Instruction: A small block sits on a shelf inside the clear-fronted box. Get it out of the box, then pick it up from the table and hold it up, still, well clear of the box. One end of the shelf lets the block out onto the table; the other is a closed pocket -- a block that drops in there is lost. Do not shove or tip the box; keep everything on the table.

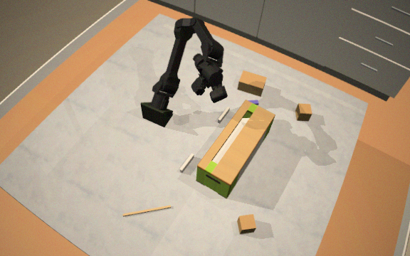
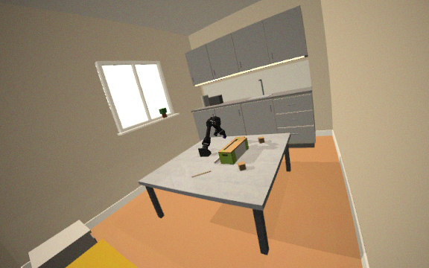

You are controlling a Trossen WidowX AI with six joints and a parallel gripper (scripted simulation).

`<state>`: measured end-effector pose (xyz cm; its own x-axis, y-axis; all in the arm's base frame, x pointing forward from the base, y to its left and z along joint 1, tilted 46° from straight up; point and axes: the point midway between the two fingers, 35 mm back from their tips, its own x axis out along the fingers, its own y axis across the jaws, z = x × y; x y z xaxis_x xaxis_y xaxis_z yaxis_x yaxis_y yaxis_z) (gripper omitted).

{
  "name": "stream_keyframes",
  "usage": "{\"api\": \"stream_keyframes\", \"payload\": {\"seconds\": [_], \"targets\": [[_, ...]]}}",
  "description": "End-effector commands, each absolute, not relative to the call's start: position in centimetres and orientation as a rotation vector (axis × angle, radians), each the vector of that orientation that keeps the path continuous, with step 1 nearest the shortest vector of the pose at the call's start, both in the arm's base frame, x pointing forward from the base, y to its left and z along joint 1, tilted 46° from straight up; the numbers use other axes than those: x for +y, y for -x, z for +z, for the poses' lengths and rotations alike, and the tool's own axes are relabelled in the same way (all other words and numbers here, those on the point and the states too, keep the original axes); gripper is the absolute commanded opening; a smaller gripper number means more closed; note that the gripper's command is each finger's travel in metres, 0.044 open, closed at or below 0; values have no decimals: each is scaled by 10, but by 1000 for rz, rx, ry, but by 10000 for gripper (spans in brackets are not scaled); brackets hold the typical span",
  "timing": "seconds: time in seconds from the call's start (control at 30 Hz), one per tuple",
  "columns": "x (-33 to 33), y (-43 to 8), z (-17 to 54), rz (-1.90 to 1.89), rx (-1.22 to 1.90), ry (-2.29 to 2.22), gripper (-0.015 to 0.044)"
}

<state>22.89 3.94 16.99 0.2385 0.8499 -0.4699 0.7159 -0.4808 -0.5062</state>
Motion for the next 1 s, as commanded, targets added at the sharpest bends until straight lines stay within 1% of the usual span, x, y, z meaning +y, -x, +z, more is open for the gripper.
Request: {"api": "stream_keyframes", "payload": {"seconds": [0.0,0.97], "targets": [[37,-229,173,1120,-1338,2203,0],[36,-229,173,1129,-1313,2184,0]]}}
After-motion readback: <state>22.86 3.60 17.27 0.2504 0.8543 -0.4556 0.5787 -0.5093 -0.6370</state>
